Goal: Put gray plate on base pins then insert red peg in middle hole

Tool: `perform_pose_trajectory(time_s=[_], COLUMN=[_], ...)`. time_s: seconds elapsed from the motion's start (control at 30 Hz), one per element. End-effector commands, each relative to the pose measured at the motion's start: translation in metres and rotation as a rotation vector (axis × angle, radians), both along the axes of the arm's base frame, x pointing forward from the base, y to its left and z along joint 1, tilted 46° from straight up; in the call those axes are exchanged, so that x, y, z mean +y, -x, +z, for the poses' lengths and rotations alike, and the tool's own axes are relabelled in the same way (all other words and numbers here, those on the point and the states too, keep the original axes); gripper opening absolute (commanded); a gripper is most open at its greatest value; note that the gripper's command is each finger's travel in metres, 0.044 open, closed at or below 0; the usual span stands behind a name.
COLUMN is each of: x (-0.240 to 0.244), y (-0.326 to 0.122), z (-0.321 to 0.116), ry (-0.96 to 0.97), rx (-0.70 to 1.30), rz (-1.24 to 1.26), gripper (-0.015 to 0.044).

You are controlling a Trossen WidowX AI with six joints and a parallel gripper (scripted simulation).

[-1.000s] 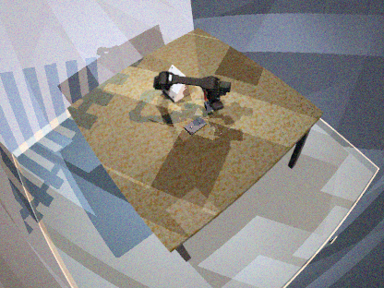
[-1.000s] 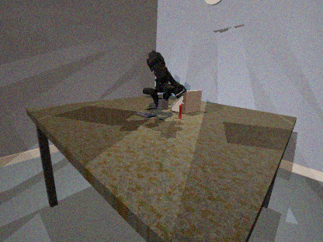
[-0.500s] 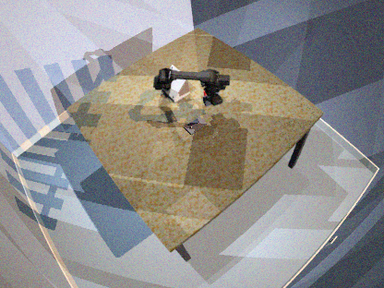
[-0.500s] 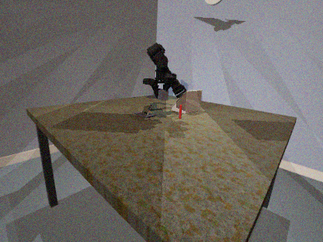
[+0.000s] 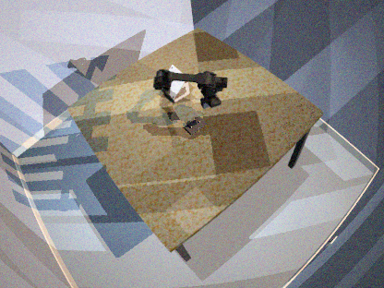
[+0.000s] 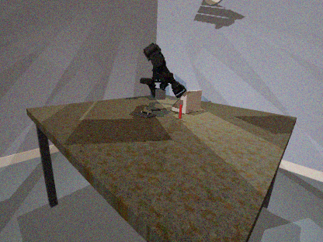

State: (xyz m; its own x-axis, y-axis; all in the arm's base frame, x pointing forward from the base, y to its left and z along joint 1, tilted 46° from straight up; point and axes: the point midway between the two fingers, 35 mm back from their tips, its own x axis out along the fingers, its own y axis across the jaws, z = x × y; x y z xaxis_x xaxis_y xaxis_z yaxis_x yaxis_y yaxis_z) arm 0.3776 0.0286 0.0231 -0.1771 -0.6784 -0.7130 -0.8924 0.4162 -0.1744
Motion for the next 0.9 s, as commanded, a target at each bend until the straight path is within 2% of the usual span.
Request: perform_pose_trajectory(time_s=[0.0,0.87], x=[-0.011,-0.090], y=[0.000,0.021], z=[0.005,0.025], ry=[-0.004,-0.026], rx=[0.006,0.118], rz=[0.018,0.135], gripper=[0.0000,0.0000])
